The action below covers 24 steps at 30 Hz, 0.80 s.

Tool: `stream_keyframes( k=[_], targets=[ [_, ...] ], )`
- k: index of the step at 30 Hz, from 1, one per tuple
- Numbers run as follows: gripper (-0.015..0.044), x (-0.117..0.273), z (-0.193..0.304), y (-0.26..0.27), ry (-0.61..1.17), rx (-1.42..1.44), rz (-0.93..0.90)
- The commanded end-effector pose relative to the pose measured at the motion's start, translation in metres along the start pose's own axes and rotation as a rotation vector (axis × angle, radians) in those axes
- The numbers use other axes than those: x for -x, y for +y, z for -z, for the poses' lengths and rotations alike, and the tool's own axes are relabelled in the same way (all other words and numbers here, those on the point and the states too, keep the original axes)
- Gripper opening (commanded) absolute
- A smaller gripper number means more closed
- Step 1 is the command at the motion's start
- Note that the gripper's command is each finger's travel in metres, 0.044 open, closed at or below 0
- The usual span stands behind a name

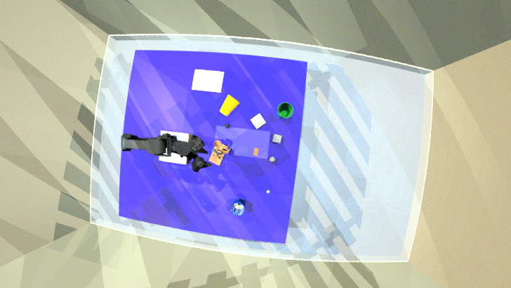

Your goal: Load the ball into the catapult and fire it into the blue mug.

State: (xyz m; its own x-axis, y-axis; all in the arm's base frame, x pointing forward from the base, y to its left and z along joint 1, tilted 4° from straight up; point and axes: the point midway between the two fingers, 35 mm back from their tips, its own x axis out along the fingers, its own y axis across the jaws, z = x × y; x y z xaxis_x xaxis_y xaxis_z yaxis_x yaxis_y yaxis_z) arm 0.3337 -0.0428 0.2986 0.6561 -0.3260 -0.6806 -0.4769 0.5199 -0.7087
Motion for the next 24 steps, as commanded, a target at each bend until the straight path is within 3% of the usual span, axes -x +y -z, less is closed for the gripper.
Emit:
stream_keyframes(
  k=[1, 24],
  targets=[
    [0.044, -0.029, 0.004, 0.022, 0.041, 0.08, -0.125],
    [0.044, -0.124, 0.034, 0.138, 0.1, 0.374, -0.794]
  ],
)
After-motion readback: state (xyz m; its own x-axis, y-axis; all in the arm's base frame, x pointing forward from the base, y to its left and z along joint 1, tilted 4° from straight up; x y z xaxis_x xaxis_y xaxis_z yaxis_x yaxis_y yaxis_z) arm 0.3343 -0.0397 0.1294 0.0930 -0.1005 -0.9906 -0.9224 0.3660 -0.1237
